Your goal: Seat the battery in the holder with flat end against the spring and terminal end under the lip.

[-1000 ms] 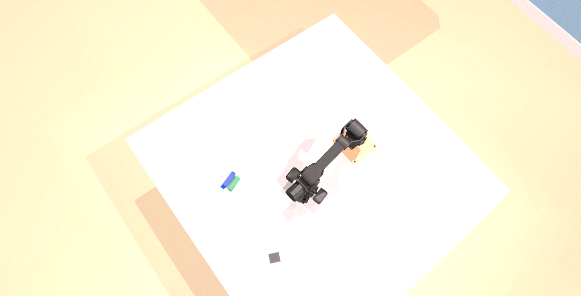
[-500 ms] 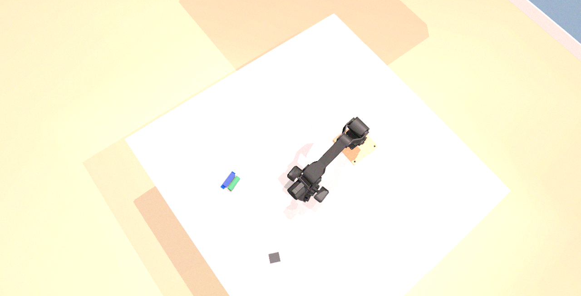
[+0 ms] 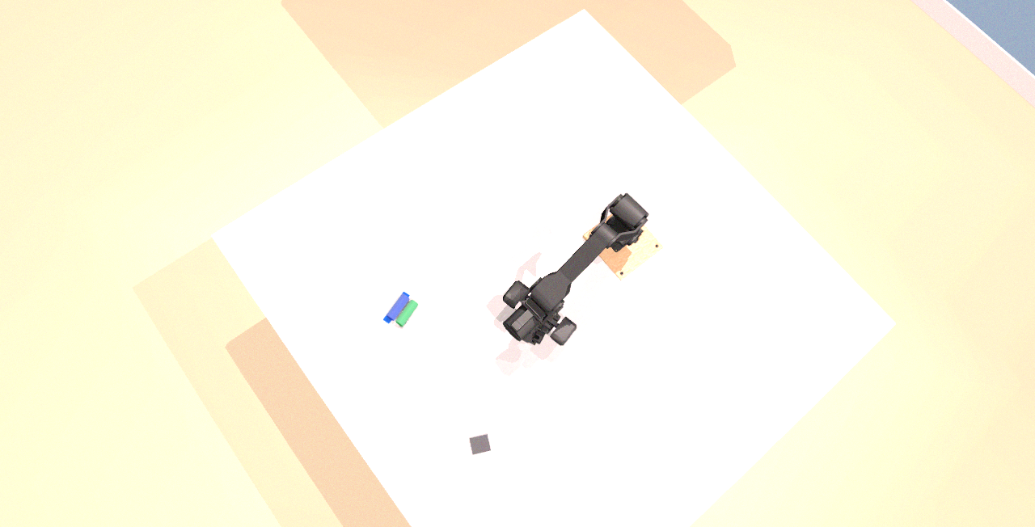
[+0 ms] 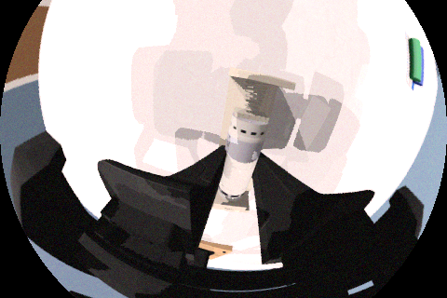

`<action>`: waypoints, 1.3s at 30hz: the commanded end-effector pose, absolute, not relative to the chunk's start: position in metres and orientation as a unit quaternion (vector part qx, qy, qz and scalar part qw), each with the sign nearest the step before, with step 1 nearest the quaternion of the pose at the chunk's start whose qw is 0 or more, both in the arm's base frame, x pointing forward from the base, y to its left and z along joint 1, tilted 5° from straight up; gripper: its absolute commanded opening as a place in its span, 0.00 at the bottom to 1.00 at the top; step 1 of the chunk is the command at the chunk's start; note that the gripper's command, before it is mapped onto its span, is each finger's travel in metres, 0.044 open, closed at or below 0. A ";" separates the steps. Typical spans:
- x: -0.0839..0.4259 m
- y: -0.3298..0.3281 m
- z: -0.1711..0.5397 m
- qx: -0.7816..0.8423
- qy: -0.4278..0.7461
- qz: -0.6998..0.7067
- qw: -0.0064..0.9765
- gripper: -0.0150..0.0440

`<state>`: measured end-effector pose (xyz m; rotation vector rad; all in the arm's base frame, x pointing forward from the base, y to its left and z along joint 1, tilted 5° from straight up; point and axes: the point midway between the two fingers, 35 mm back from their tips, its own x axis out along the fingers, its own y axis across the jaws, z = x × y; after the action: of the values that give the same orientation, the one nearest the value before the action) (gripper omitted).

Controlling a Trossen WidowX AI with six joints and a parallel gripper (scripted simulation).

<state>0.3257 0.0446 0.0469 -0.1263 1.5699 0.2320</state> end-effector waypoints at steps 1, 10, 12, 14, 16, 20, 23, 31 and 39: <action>0.325 0.045 0.047 -0.056 0.705 0.103 0.699 0.52; 0.325 0.044 0.057 -0.056 0.705 0.104 0.699 0.56; 0.325 0.043 0.061 -0.056 0.705 0.104 0.699 0.56; 0.325 0.043 0.062 -0.056 0.705 0.104 0.699 0.56; 0.325 0.043 0.062 -0.056 0.705 0.104 0.699 0.56; 0.324 0.043 0.060 -0.055 0.707 0.103 0.698 0.60; 0.326 0.042 0.079 -0.056 0.706 0.103 0.698 0.74; 0.321 0.037 0.134 -0.057 0.705 0.104 0.699 1.00; 0.321 0.037 0.134 -0.057 0.705 0.104 0.699 1.00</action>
<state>0.3212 0.0367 0.1309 -0.1211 1.5746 0.2273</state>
